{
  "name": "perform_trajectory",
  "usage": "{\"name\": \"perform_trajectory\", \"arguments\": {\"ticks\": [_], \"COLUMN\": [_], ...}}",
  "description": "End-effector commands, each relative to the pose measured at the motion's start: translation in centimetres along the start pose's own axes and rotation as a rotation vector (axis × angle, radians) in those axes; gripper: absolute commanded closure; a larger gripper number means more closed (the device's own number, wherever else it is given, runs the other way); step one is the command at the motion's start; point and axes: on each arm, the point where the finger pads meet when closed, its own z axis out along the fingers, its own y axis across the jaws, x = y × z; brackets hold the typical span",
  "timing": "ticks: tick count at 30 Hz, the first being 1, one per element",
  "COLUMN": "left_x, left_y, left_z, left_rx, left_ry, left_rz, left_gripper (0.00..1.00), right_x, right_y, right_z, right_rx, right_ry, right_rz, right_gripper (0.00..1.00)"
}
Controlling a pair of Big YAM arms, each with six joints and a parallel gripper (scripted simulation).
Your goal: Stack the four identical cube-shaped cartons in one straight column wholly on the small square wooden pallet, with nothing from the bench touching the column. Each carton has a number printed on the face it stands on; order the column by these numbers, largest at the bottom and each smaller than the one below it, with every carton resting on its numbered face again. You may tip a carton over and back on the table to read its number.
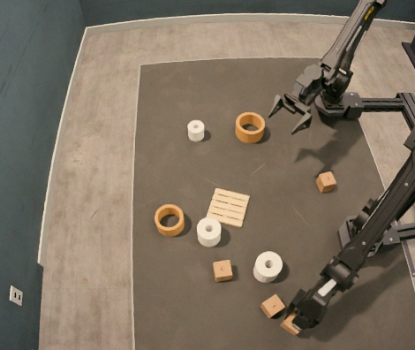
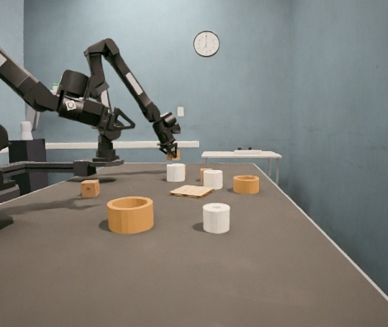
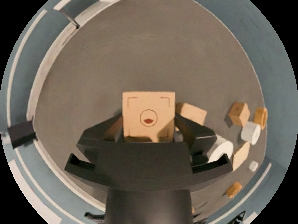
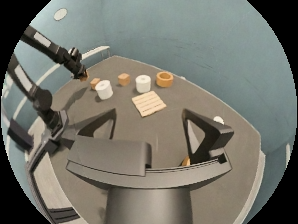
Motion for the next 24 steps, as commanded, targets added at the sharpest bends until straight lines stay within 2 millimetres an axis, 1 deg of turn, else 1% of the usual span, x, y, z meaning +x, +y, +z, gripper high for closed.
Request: {"name": "perform_trajectory", "arguments": {"ticks": [1, 4, 6, 10, 14, 18, 21, 23, 24], "left_x": [-3.7, -4.1, -4.1, -3.4, -1.3, 1.6, 4.1, 4.1, 5.0], "left_y": [-3.9, -9.6, -9.6, -17.0, -24.3, -30.8, -34.5, -34.5, -35.6], "left_z": [0.2, 0.2, 0.2, -0.4, -1.8, -3.7, -5.2, -5.2, -5.6], "left_rx": [0.038, 0.051, 0.051, 0.041, 0.028, 0.021, 0.015, 0.015, 0.013], "left_ry": [-0.013, 0.021, 0.021, 0.046, 0.048, 0.029, 0.015, 0.015, 0.01], "left_rz": [-0.065, -0.12, -0.12, -0.157, -0.178, -0.181, -0.181, -0.181, -0.181], "left_gripper": [0.54, 0.54, 0.54, 0.54, 0.54, 0.54, 0.54, 0.54, 0.54], "right_x": [-0.9, -0.9, -0.9, -0.9, -0.9, -0.9, -0.9, -0.9, -0.9], "right_y": [0.1, 0.1, 0.1, 0.1, 0.1, 0.1, 0.1, 0.1, 0.1], "right_z": [0.3, 0.3, 0.3, 0.3, 0.3, 0.3, 0.3, 0.3, 0.3], "right_rx": [-0.006, -0.006, -0.006, -0.006, -0.006, -0.006, -0.006, -0.006, -0.006], "right_ry": [-0.02, -0.02, -0.02, -0.02, -0.02, -0.02, -0.02, -0.02, -0.02], "right_rz": [-0.002, -0.002, -0.002, -0.002, -0.002, -0.002, -0.002, -0.002, -0.002], "right_gripper": [0.0, 0.0, 0.0, 0.0, 0.0, 0.0, 0.0, 0.0, 0.0]}}
